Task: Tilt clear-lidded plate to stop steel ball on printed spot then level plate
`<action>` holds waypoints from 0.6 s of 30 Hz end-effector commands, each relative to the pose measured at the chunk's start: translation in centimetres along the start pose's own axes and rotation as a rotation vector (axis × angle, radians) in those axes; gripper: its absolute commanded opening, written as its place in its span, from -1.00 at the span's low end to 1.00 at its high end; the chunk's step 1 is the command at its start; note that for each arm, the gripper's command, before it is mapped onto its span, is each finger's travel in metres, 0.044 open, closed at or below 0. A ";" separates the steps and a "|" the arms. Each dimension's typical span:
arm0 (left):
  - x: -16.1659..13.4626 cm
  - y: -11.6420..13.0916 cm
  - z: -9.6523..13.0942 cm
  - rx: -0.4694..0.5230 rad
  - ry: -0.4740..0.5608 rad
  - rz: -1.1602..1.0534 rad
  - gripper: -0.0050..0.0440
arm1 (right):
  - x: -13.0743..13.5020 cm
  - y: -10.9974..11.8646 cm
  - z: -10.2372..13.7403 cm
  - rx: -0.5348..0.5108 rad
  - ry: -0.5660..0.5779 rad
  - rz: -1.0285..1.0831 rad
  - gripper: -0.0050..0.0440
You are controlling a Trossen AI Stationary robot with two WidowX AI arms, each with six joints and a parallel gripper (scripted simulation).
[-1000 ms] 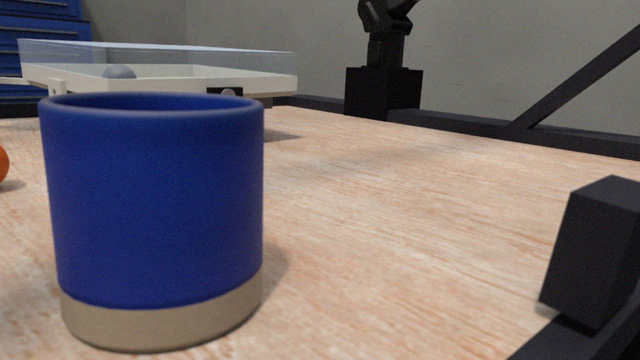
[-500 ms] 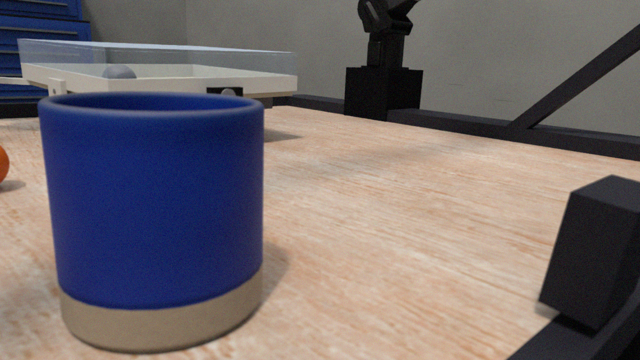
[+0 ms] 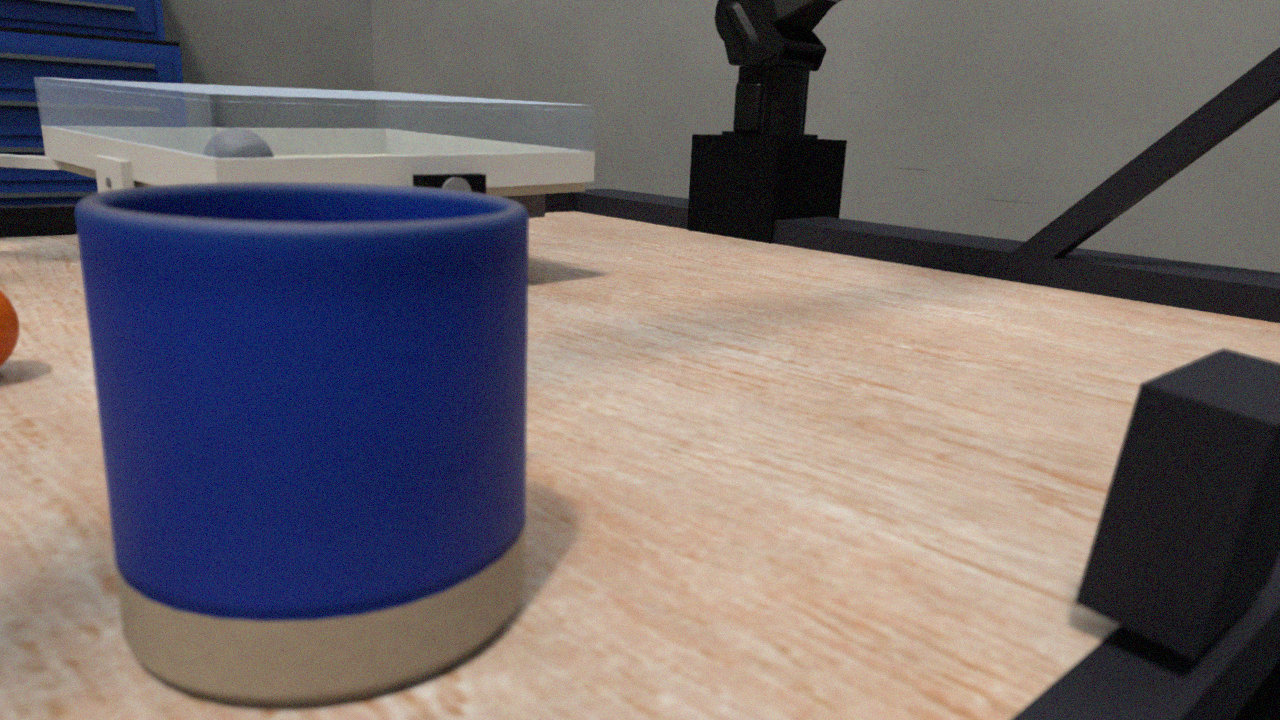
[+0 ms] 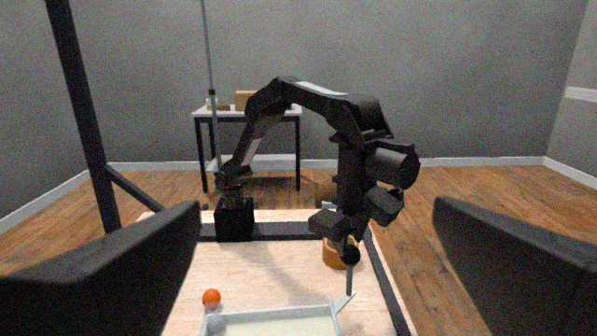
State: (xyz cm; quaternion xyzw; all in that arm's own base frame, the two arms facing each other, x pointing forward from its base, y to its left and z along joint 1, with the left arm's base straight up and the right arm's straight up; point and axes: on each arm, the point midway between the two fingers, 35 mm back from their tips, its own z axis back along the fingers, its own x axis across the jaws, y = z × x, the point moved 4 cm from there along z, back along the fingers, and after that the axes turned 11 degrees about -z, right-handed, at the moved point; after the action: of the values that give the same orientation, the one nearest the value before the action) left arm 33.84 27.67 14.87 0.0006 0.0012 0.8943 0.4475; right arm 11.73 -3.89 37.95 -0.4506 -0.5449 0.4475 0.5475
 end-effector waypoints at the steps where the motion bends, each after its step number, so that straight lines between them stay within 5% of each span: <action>1: 0.3 0.1 1.4 -0.045 -0.003 0.003 0.31 | -0.2 -0.2 0.0 -0.001 0.002 0.003 0.84; 18: 0.3 0.0 0.5 -0.046 -0.003 0.003 0.31 | -0.2 -0.2 0.0 -0.001 0.002 0.003 0.84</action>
State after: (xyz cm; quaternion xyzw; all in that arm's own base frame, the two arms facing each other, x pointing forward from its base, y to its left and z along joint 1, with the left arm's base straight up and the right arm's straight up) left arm 33.86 27.73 13.78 0.0007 0.0014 0.8943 0.4474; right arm 11.73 -3.89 37.95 -0.4506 -0.5449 0.4475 0.5475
